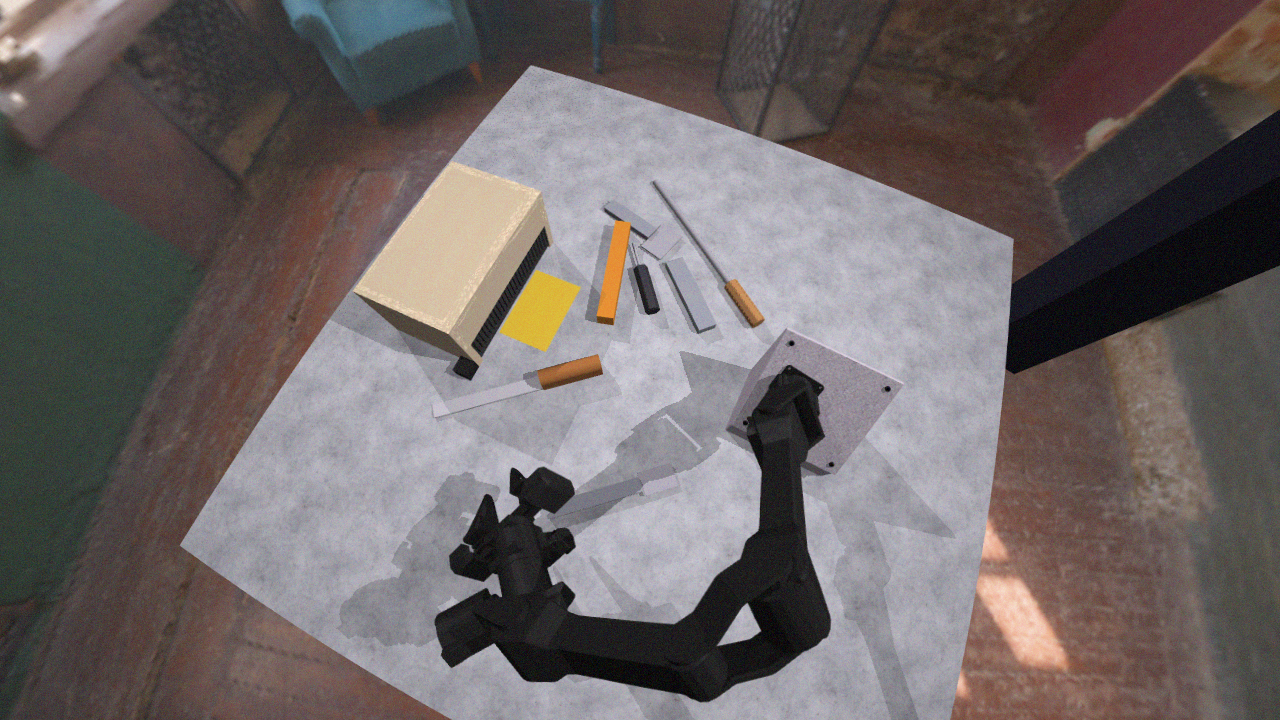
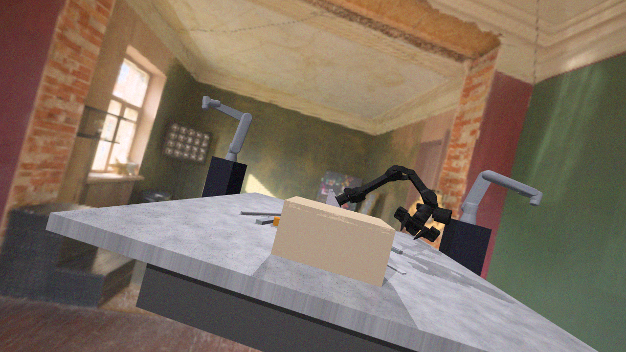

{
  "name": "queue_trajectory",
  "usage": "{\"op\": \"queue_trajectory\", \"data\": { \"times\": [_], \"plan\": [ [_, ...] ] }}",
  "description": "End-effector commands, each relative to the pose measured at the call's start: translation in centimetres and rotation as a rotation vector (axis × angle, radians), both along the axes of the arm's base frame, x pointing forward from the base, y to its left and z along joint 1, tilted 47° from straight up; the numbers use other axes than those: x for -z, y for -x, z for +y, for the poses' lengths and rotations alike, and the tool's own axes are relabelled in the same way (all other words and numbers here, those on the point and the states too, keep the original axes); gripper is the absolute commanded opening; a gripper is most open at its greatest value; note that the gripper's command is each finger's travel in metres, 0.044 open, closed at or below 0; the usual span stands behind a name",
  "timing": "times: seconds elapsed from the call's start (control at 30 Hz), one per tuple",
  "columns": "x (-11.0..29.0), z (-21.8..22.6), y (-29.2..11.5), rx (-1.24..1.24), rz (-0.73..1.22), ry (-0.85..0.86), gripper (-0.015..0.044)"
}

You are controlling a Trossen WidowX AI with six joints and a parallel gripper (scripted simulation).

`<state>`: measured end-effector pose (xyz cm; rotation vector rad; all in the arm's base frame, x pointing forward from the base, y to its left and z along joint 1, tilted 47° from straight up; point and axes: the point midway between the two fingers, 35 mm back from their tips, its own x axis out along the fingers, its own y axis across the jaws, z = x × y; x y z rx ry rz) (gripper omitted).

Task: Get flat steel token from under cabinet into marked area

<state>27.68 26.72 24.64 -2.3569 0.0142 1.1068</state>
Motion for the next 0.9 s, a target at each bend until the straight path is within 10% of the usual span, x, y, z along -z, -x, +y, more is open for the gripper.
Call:
{"op": "queue_trajectory", "data": {
  "times": [0.0, 0.87],
  "plan": [
    [2.3, -0.7, -0.7, 0.05, 0.088, -0.015, 0.027],
    [11.0, -6.7, -4.1, 0.472, 0.567, -0.258, 0.027]
  ]
}}
